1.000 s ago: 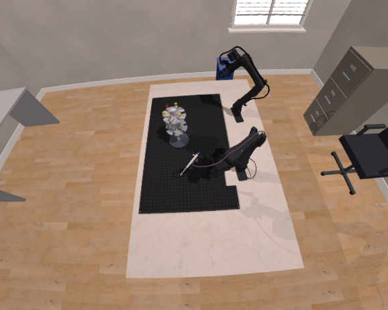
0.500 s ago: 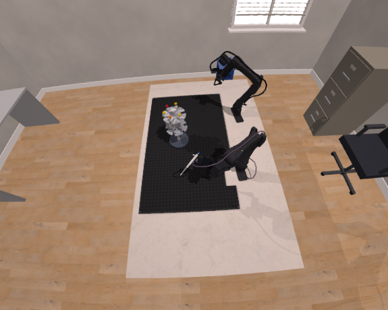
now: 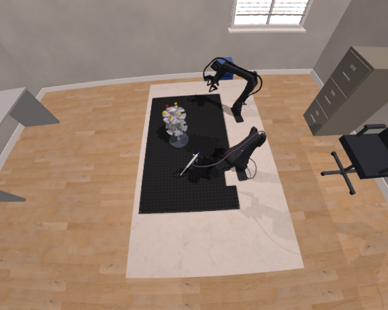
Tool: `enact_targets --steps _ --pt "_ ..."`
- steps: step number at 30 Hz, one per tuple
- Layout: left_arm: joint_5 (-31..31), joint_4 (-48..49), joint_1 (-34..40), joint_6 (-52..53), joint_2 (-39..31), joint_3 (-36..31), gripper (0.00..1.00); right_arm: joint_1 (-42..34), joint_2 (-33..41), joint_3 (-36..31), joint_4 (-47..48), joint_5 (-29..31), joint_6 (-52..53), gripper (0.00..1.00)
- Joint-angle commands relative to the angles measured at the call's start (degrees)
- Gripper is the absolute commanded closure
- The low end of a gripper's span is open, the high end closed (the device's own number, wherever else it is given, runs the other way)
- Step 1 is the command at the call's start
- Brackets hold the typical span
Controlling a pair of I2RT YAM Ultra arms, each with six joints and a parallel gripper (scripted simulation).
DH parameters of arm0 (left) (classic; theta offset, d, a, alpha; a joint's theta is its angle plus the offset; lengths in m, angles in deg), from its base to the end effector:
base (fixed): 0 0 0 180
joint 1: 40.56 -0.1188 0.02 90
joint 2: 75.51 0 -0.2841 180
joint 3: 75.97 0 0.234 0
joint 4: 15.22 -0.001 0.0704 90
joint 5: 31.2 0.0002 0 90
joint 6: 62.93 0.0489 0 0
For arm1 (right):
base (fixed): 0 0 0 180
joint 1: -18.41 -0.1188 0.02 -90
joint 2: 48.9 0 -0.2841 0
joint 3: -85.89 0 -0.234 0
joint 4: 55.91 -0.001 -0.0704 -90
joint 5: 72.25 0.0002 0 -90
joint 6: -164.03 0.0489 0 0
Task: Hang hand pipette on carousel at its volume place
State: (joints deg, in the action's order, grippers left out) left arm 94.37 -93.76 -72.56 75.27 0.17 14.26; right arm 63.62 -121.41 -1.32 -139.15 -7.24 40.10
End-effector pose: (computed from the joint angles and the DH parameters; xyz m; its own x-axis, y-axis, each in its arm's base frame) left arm 0.2048 0.0956 0.3538 -0.6681 0.2976 -0.6820 0.4251 0.9049 -0.0215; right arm 0.1606 -0.1310 0.3686 -0.8042 0.0920 -0.5872 0.0712 0.9957 0.0585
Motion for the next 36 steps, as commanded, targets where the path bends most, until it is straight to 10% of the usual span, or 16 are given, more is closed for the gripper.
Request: enact_targets --steps 1,17,18,36 --pt "1.3 0.8 -0.2 0.4 -0.3 1.4 0.00 0.7 -1.7 -2.5 6.3 -7.5 -9.2 0.00" --pt "1.3 0.8 -0.2 0.4 -0.3 1.4 0.00 1.9 -2.9 -1.0 5.2 -12.1 -15.2 0.00" --pt "2.3 2.8 1.2 -3.0 -2.6 -1.5 0.51 1.9 -2.9 -1.0 5.2 -12.1 -15.2 0.00" --pt "-1.4 21.5 13.5 -36.9 -17.2 -19.1 0.51 1.9 -3.0 -1.0 5.1 -12.1 -15.2 0.00"
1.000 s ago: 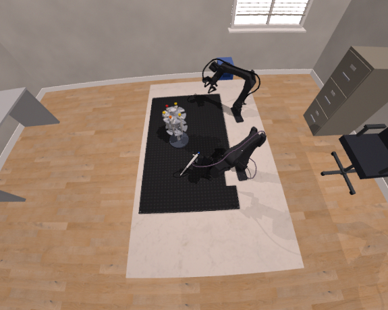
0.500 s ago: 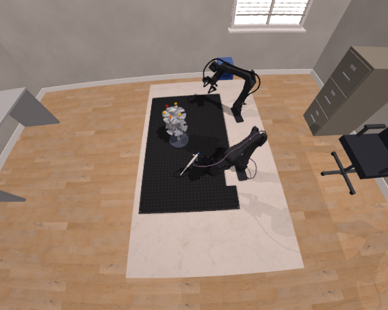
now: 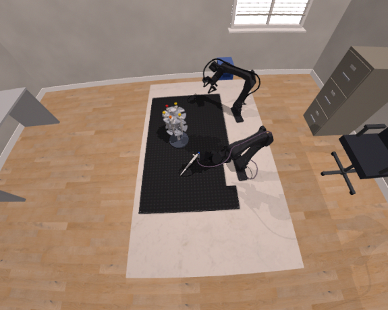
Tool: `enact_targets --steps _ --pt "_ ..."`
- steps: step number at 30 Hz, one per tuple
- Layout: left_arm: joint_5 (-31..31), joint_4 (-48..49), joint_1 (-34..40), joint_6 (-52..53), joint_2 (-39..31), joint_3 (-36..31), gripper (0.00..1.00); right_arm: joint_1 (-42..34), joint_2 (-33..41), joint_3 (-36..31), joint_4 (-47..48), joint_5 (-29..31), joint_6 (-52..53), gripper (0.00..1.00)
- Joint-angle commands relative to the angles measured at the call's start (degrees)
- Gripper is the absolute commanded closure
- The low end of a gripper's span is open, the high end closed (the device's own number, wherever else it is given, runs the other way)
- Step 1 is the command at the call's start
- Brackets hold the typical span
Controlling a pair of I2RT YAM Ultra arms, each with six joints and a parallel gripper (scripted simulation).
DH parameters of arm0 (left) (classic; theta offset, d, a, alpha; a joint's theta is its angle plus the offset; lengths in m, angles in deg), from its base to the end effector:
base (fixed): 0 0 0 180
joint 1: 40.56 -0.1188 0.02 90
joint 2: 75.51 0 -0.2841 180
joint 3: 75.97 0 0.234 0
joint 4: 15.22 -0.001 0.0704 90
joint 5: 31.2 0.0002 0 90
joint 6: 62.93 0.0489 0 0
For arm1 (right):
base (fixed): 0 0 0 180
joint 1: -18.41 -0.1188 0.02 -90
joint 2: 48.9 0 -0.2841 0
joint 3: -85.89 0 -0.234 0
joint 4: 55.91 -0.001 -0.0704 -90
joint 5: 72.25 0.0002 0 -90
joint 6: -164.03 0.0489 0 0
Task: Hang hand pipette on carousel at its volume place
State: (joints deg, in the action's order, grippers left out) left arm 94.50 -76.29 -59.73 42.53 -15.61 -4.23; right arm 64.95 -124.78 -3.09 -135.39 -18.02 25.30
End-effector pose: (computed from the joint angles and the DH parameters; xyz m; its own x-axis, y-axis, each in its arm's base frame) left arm 0.1775 0.0325 0.3291 -0.6646 -0.0019 -0.7472 0.2806 0.9262 -0.2519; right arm 0.1756 -0.1423 0.3561 -0.7208 -0.1260 -0.6816 -0.1924 0.9811 0.0221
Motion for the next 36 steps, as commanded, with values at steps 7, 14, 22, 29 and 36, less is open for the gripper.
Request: enact_targets --steps 7,14,22,29,36 --pt "-4.4 13.2 9.0 -21.8 -7.2 -8.1 0.51 0.6 0.4 0.7 1.4 -1.3 -0.4 0.00" --pt "-12.4 23.3 19.9 -40.1 -12.8 -15.6 0.51 0.6 0.4 0.7 1.4 -1.3 -0.4 0.00" --pt "-17.8 26.5 24.3 -45.0 -14.1 -17.8 0.51 0.6 0.4 0.7 1.4 -1.3 -0.4 0.00" --pt "-27.0 36.9 37.4 -62.5 -15.8 -24.0 0.51 0.6 0.4 0.7 1.4 -1.3 -0.4 0.00" --pt "-39.0 44.2 47.6 -71.6 -14.0 -27.0 0.51 0.6 0.4 0.7 1.4 -1.3 -0.4 0.00"
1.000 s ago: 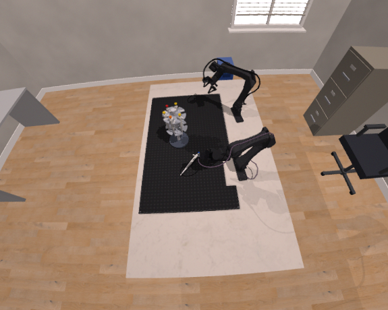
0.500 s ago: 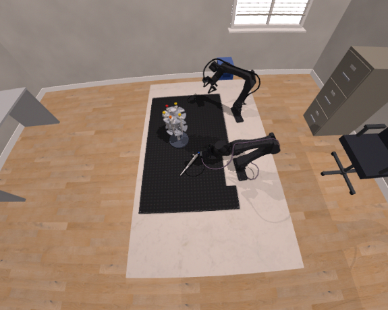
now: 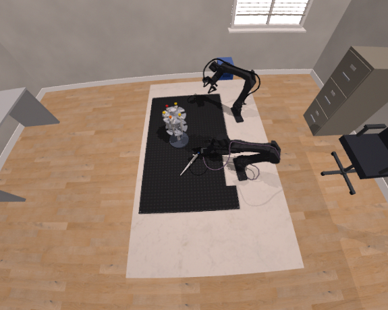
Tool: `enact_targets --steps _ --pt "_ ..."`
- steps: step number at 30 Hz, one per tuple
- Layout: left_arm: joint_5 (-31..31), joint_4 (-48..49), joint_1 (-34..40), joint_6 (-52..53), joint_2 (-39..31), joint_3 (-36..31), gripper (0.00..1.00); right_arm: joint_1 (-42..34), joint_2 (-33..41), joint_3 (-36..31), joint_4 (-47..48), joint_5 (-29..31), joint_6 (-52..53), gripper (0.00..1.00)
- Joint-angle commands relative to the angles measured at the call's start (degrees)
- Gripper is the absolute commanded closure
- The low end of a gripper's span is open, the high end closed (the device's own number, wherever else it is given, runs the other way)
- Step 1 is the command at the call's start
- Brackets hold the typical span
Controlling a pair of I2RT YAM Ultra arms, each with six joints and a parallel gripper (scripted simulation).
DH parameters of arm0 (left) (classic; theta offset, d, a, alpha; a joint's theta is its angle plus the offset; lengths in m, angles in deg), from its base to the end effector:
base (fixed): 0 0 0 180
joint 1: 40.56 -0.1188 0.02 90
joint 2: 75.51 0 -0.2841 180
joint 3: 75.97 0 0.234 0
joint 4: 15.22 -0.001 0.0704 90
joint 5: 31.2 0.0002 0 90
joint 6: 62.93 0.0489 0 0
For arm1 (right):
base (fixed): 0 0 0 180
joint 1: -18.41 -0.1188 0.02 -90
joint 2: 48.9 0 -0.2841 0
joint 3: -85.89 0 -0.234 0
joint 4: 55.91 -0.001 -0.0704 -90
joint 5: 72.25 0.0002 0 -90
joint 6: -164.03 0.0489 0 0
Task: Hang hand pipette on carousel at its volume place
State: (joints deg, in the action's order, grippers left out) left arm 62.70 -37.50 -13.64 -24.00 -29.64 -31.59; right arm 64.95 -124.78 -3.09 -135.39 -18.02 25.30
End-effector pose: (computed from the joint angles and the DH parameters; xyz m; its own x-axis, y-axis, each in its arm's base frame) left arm 0.1462 -0.0768 0.2684 -0.6204 -0.5554 -0.5537 0.0391 0.6832 -0.7292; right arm 0.1756 -0.1423 0.3561 -0.7208 -0.1260 -0.6816 -0.1924 0.9811 0.0221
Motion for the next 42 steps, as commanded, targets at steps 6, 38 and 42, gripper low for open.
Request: enact_targets --steps 6,38,42 --pt "-10.1 6.4 3.0 -5.4 0.8 1.7 0.51 0.6 0.4 0.7 1.4 -1.3 -0.4 0.00" --pt "-42.3 57.8 35.2 -42.0 35.1 -2.0 0.51 0.6 0.4 0.7 1.4 -1.3 -0.4 0.00" --pt "-45.4 65.3 35.7 -39.7 39.4 -2.0 0.51 0.6 0.4 0.7 1.4 -1.3 -0.4 0.00"
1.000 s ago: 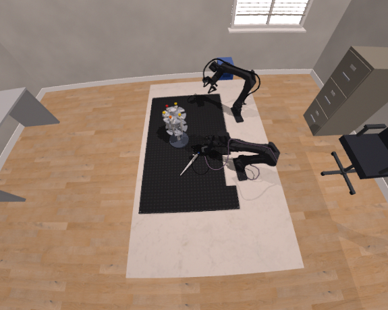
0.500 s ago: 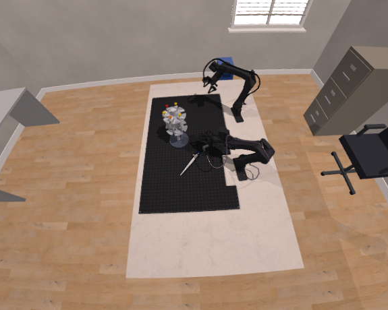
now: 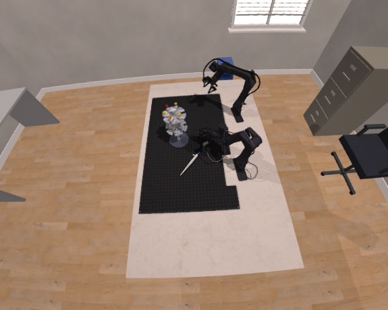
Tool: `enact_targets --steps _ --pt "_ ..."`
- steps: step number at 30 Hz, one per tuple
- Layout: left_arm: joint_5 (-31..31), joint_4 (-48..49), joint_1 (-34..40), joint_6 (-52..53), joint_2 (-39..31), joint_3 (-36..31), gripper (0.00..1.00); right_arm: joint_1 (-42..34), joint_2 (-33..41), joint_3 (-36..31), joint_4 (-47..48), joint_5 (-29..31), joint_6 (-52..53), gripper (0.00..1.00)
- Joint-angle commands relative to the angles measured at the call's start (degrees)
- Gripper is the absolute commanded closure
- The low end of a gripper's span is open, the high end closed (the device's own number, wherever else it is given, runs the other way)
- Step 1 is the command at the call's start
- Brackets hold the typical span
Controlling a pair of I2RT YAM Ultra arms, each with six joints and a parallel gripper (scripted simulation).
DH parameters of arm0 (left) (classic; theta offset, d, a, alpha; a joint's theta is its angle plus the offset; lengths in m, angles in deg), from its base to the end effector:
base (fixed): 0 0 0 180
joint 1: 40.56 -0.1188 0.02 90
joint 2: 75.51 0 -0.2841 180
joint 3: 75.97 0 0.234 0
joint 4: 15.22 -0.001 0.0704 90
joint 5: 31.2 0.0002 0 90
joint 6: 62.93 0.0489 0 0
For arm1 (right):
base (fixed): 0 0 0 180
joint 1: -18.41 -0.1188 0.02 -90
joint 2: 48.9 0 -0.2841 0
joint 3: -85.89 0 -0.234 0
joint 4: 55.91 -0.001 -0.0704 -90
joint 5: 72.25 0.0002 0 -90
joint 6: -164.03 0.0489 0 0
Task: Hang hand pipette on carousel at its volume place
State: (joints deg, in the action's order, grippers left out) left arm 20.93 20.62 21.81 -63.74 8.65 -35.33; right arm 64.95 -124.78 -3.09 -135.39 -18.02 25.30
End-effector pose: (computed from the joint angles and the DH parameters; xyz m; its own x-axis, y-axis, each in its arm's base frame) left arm 0.1521 -0.2237 0.2255 -0.4163 -0.9067 -0.0680 -0.0679 0.1056 -0.9921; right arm 0.1756 -0.1423 0.3561 -0.7208 -0.1260 -0.6816 -0.1924 0.9811 0.0221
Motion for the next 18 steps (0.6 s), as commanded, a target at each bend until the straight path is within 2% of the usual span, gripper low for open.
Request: enact_targets --steps 1,10,18 --pt "-3.8 7.9 0.1 0.3 1.5 1.8 0.51 0.6 0.4 0.7 1.4 -1.3 -0.4 0.00" --pt "-3.4 9.1 0.0 0.8 1.7 0.9 0.51 0.6 0.4 0.7 1.4 -1.3 -0.4 0.00" --pt "-0.7 10.2 -2.8 1.3 5.3 4.5 0.51 0.6 0.4 0.7 1.4 -1.3 -0.4 0.00"
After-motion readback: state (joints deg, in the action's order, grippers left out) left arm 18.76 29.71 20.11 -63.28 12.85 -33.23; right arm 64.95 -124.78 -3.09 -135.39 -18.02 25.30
